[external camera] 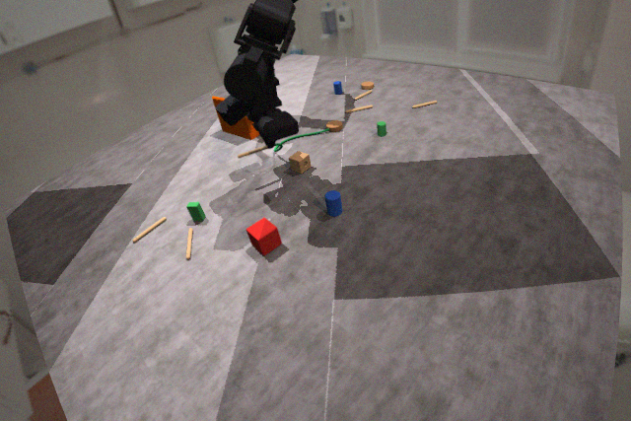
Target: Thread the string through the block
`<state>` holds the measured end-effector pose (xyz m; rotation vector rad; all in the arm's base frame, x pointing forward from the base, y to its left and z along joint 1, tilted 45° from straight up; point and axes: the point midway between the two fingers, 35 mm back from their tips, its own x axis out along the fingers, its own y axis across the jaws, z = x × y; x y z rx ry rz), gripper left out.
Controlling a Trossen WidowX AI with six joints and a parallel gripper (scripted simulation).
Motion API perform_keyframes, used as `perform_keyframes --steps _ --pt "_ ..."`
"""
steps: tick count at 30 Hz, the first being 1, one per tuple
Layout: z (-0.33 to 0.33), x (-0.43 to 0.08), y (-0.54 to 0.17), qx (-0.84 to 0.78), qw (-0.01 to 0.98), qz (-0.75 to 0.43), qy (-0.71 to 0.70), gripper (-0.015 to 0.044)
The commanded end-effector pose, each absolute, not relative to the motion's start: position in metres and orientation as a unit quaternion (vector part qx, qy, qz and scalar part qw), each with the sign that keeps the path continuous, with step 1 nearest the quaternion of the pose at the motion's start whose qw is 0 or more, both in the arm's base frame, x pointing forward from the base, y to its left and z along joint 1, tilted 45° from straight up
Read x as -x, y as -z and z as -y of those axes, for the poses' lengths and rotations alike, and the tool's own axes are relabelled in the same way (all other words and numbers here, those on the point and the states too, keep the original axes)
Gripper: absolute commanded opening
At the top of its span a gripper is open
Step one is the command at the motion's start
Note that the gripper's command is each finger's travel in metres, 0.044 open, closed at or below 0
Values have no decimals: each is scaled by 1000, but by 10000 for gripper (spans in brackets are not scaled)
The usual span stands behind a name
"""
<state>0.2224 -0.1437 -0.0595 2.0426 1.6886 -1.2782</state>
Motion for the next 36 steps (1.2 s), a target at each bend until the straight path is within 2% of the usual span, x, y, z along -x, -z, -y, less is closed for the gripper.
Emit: perform_keyframes --steps 1,36 --pt "140 -225 55 -692 79 -562 446 0" --pt "107 -239 24 -664 -86 -460 583 0"
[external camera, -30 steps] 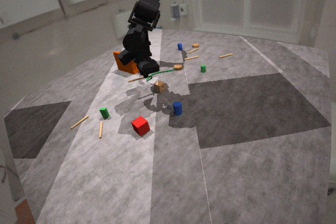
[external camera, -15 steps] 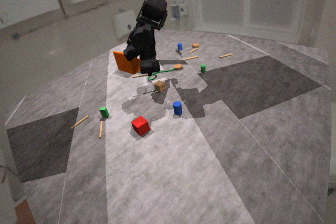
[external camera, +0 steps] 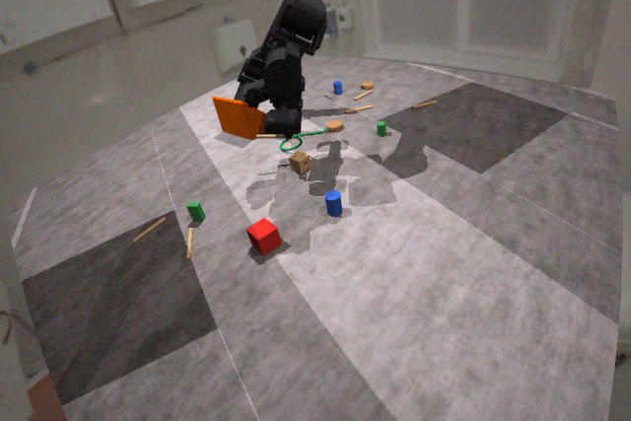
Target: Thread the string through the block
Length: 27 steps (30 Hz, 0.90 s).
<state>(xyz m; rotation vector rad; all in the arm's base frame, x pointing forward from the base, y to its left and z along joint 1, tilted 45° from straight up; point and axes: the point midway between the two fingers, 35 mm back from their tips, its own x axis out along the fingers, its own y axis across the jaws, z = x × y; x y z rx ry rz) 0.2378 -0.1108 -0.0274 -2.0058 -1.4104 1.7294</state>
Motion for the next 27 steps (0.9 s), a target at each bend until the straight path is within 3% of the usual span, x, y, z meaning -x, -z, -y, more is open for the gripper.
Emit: perform_keyframes --steps 1,27 --pt "106 -239 23 663 90 456 -587 0" --pt "81 -245 0 617 200 356 -673 0"
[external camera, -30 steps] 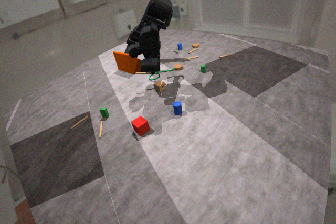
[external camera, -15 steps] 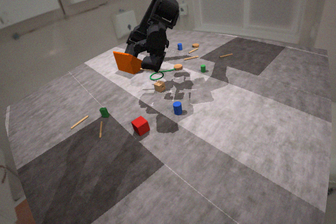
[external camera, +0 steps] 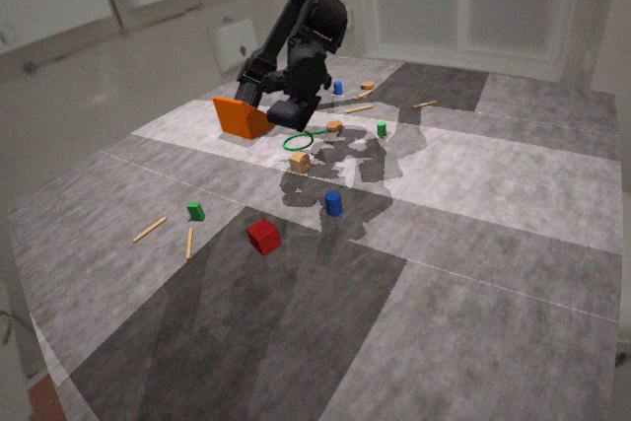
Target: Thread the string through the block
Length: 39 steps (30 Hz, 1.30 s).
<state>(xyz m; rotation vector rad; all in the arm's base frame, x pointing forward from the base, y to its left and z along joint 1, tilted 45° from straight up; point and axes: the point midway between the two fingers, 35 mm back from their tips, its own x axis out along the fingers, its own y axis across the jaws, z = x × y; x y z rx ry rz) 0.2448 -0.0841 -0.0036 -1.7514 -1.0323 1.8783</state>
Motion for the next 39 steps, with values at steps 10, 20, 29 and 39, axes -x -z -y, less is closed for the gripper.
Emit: perform_keyframes --steps 10,20,29,39 --pt "70 -247 -8 594 238 312 -702 0" --pt "60 -248 -17 569 274 267 -728 0" --pt "61 -248 -16 571 268 270 -728 0" --pt "65 -259 -14 578 269 265 -723 0"
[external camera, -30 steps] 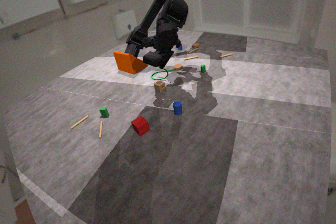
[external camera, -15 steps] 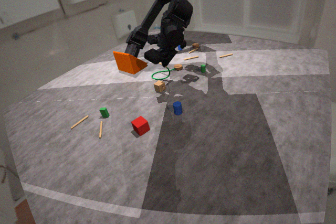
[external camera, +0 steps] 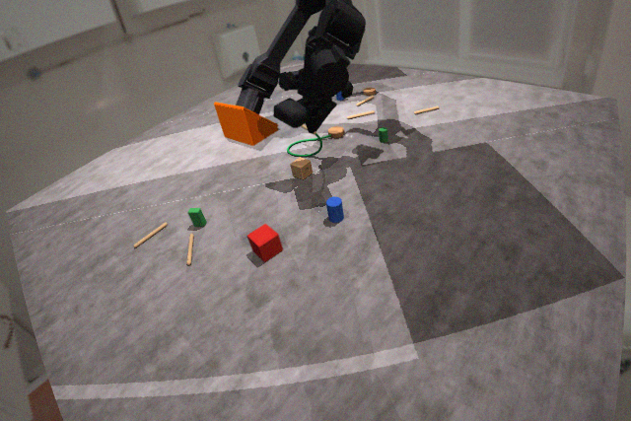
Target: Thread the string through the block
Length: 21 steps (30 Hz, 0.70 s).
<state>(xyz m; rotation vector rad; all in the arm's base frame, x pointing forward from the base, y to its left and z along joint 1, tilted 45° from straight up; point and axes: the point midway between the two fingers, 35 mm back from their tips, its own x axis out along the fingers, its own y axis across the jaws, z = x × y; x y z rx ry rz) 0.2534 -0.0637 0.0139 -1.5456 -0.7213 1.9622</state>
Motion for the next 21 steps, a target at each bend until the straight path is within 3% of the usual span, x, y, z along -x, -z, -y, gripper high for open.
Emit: perform_keyframes --steps 1,21 --pt "66 -260 -14 579 270 265 -723 0" --pt "74 -284 -12 593 274 256 -713 0"
